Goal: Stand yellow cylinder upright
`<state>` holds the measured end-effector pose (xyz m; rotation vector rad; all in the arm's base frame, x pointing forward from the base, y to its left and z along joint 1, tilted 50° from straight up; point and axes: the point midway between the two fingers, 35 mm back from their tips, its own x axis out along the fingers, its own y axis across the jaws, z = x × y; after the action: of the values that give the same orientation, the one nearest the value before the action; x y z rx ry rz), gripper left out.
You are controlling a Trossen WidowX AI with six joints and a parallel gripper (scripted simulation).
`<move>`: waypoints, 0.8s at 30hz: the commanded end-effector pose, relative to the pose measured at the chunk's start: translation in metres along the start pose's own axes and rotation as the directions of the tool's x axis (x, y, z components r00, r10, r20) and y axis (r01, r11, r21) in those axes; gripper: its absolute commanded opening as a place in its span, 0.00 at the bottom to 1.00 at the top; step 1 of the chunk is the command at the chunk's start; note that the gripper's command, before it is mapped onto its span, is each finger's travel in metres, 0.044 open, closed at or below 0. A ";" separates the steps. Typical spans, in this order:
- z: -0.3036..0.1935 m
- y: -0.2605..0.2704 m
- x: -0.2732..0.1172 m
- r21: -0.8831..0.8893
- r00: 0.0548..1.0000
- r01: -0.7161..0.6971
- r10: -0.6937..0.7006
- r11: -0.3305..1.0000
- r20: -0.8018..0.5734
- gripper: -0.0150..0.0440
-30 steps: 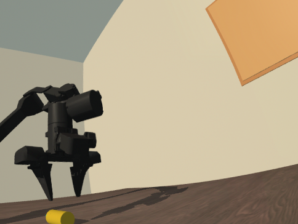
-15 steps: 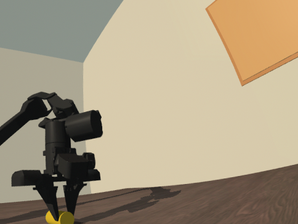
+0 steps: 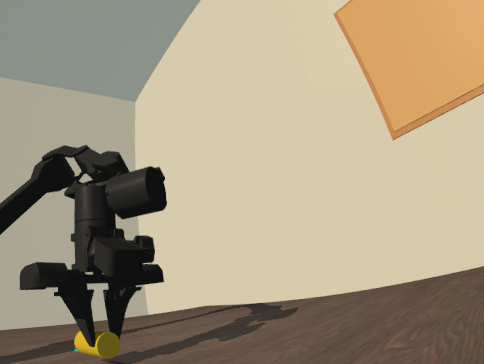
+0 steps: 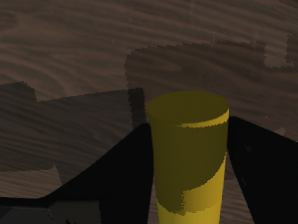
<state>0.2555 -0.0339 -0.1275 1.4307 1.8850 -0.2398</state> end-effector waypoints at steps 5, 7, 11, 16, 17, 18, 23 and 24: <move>0.004 0.002 -0.028 -0.009 1.000 0.000 0.000 1.000 0.012 0.43; 0.004 0.002 -0.034 -0.008 1.000 0.000 0.000 1.000 0.012 0.43; 0.004 0.002 -0.047 -0.008 1.000 0.001 -0.001 1.000 0.012 0.43; 0.003 0.001 -0.063 -0.008 1.000 0.001 -0.001 1.000 0.011 0.43; 0.003 0.001 -0.066 -0.008 1.000 0.001 -0.001 1.000 0.011 0.43; 0.002 0.001 -0.069 -0.008 1.000 0.001 -0.001 1.000 0.010 0.43; 0.000 0.000 -0.085 -0.008 1.000 0.001 -0.001 1.000 0.008 0.43; 0.000 -0.001 -0.088 -0.008 1.000 0.001 0.000 1.000 0.008 0.43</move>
<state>0.2630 -0.0894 -0.0799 1.4317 1.8837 -0.2414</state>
